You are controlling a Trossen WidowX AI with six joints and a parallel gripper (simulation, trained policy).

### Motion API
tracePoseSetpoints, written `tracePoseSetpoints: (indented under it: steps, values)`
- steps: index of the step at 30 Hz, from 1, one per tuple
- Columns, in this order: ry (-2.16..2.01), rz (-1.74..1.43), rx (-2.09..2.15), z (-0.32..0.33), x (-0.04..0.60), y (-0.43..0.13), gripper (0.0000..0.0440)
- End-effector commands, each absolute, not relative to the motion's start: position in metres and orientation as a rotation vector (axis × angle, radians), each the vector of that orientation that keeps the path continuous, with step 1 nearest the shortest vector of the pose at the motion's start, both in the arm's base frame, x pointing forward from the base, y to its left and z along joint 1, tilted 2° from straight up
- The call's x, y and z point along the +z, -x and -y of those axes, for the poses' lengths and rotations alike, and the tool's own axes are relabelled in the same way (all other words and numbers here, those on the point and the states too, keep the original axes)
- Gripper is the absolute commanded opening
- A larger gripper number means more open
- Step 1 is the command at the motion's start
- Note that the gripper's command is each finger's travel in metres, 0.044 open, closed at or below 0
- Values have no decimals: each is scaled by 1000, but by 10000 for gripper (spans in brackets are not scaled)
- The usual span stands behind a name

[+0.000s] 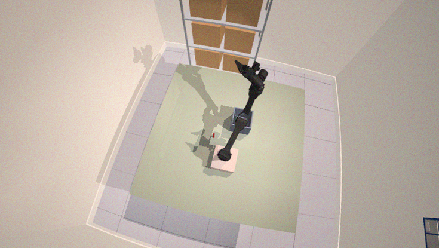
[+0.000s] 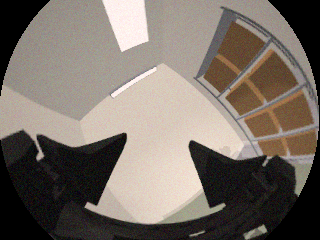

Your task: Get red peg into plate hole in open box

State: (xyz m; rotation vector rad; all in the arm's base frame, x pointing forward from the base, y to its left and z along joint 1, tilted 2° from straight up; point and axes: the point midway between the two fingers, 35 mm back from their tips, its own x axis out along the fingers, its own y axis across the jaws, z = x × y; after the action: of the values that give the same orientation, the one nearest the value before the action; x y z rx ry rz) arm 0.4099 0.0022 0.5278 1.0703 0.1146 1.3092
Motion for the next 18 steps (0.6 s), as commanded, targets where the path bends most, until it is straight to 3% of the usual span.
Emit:
tracePoseSetpoints:
  steps: [1,3,10,18]
  values:
    - [-1069,-85,1321,3,535,-401,421]
    - [-1088,-36,1351,14,550,-377,440]
    - [-1120,32,1455,42,593,-280,440]
    - [-1026,2,1536,29,610,-173,440]
